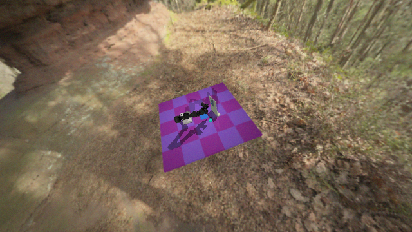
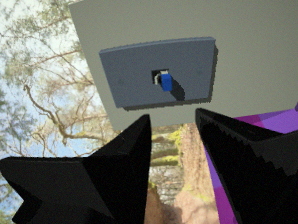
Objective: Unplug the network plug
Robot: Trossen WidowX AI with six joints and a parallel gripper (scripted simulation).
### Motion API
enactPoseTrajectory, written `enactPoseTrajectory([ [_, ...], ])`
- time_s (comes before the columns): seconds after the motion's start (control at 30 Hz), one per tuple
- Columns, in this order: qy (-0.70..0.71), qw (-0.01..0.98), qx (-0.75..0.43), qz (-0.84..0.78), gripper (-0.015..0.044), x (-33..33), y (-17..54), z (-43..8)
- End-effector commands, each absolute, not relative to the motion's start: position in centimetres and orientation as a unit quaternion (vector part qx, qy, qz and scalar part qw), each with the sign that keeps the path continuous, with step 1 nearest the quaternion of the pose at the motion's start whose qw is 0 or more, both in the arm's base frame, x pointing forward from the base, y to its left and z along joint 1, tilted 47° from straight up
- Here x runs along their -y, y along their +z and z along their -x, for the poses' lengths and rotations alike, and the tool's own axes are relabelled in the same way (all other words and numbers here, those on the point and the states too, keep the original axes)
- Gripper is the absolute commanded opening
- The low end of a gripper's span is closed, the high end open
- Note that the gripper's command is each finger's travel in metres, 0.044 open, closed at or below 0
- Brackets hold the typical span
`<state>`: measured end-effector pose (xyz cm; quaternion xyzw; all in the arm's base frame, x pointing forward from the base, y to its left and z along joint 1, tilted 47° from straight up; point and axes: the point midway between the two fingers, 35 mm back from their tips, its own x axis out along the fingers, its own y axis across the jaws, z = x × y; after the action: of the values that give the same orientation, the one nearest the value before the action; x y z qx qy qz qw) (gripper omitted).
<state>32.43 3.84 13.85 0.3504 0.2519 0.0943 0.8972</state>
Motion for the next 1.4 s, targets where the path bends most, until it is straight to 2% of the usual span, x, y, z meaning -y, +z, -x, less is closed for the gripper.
enactPoseTrajectory([
  [0.0, 0.093, 0.897, -0.250, -0.352, 0.0156, -3.9, 13.9, -33.0],
  [1.37, 0.093, 0.897, -0.249, -0.352, 0.0156, -4.7, 13.0, -37.4],
])
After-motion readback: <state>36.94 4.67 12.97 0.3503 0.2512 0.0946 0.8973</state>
